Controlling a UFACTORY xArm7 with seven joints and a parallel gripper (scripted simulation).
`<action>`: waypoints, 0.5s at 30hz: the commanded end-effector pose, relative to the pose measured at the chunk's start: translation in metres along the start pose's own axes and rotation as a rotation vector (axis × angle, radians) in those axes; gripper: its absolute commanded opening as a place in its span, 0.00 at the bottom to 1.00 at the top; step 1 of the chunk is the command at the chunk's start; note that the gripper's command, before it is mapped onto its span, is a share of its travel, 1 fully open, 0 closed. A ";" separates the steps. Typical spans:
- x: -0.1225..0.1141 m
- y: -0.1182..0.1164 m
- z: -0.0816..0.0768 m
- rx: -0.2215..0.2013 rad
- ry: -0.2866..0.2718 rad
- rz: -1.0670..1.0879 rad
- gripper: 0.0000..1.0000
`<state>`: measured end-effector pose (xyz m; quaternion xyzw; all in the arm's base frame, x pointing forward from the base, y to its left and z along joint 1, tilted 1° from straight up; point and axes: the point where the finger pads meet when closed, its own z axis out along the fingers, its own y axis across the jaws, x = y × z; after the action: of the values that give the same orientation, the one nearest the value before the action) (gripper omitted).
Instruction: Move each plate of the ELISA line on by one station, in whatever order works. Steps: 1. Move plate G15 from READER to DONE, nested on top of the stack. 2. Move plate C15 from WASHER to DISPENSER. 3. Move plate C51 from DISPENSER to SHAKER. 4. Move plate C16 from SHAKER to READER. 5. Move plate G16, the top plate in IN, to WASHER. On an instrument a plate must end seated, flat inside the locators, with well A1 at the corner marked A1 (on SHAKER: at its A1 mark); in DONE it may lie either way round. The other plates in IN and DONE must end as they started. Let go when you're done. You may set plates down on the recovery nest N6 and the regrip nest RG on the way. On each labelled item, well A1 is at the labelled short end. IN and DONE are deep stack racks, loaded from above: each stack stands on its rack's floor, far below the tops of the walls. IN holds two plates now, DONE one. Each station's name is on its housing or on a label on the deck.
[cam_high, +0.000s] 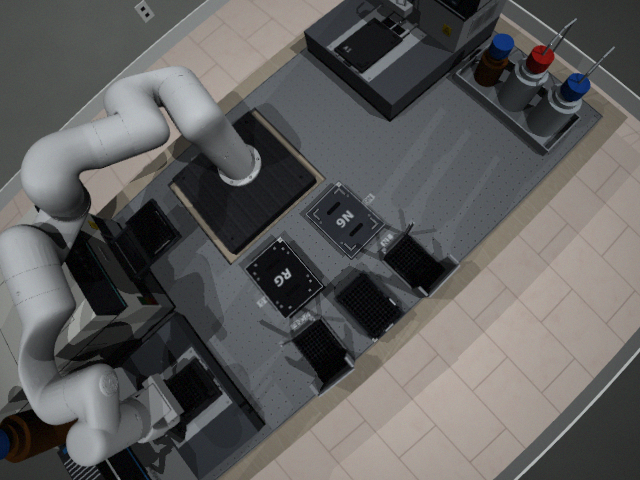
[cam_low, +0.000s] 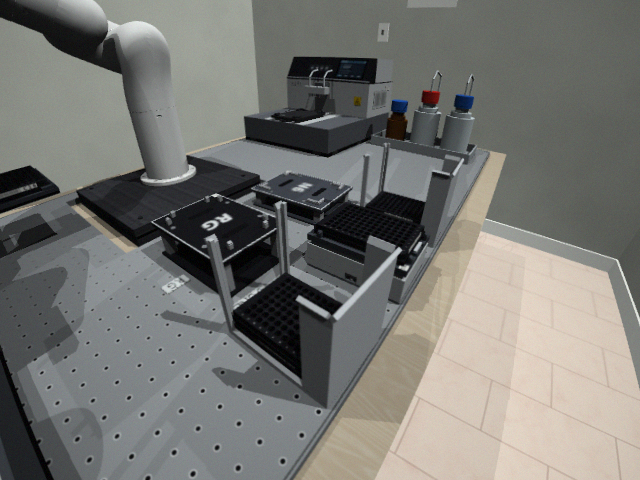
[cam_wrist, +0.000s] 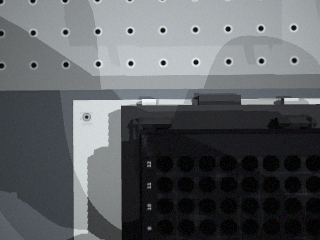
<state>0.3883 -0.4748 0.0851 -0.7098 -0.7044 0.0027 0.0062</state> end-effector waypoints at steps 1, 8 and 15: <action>-0.001 0.001 0.000 -0.004 -0.004 0.000 0.00; -0.001 0.001 0.009 -0.004 -0.004 0.000 0.00; -0.001 0.001 0.010 -0.004 -0.004 0.000 0.00</action>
<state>0.3881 -0.4748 0.0722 -0.7098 -0.7044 0.0027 0.0062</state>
